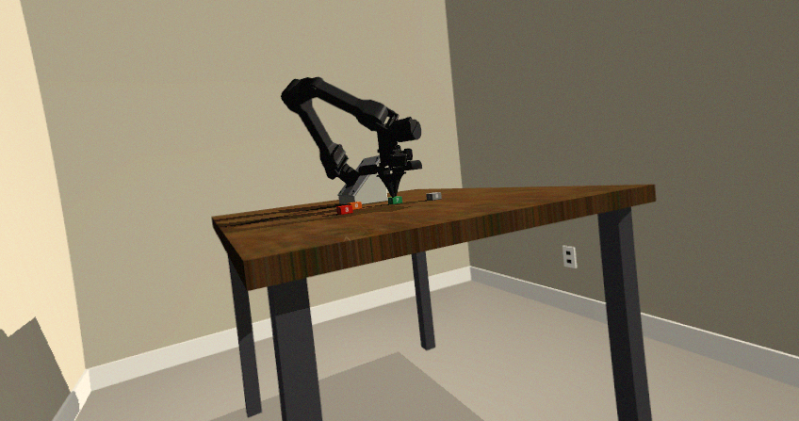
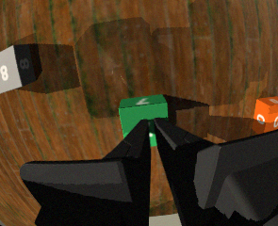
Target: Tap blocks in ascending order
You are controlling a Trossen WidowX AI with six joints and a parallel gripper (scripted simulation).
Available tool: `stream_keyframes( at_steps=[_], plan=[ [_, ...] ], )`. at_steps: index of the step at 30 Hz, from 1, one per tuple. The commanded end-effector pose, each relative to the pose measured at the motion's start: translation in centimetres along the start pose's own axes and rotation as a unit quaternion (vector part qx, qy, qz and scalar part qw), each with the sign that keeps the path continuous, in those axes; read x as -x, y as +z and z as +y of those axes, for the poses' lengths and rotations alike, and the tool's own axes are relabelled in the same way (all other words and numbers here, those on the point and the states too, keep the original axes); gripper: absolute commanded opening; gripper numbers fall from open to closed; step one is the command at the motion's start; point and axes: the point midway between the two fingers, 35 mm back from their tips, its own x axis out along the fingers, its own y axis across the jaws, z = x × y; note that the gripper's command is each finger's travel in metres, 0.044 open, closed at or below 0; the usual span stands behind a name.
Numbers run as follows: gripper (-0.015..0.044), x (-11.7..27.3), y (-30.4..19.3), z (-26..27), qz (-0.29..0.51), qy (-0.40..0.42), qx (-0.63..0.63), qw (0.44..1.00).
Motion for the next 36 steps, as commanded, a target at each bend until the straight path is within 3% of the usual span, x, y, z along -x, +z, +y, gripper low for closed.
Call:
stream_keyframes(
  at_steps=[1,6,14,20,26,36],
  plan=[
    [0.002,-0.6,-0.2,-0.1,0.002,-0.003,0.003,1.0],
    [0.002,-0.6,-0.2,-0.1,0.002,-0.003,0.003,1.0],
    [0.002,2.6,-0.1,0.0,0.002,-0.002,0.004,1.0],
    [0.002,10.2,-0.1,0.0,0.003,0.0,0.004,1.0],
    [0.002,10.5,0.0,0.2,0.003,0.0,0.004,1.0],
    [0.002,10.7,5.6,9.7,0.001,0.002,0.002,1.0]
  ],
)
